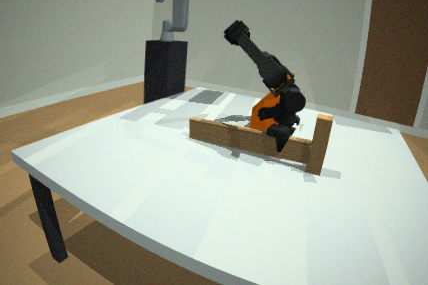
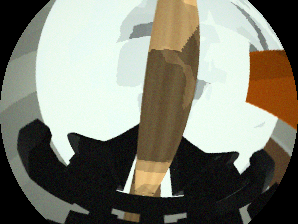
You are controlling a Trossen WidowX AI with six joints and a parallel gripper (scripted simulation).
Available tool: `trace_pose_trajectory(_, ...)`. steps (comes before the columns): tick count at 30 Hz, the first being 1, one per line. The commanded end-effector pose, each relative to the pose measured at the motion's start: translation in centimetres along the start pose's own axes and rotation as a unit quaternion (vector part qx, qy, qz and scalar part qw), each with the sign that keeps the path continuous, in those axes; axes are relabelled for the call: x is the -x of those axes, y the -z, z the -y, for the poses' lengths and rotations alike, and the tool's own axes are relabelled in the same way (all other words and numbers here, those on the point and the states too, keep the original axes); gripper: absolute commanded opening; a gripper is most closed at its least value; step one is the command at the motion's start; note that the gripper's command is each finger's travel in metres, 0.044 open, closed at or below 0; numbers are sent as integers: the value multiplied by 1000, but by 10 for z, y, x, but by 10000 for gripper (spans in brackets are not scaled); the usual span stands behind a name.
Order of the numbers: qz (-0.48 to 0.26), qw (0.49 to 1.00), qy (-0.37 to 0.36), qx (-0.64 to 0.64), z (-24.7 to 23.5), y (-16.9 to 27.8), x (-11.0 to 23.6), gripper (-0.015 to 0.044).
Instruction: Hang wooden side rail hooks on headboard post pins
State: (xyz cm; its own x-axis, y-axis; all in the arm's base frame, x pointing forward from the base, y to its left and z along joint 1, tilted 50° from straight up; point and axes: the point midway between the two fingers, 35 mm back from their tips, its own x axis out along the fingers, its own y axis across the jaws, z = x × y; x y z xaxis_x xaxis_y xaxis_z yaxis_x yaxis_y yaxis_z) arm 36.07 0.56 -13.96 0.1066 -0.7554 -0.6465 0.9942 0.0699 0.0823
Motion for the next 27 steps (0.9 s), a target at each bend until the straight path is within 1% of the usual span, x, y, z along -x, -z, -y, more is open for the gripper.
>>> trace_pose_trajectory(1, -3, 1000, -1, 2, 0, 2, 0, 0)
trace_pose_trajectory(27, -3, 1000, -1, 2, 0, 2, -4, 0)
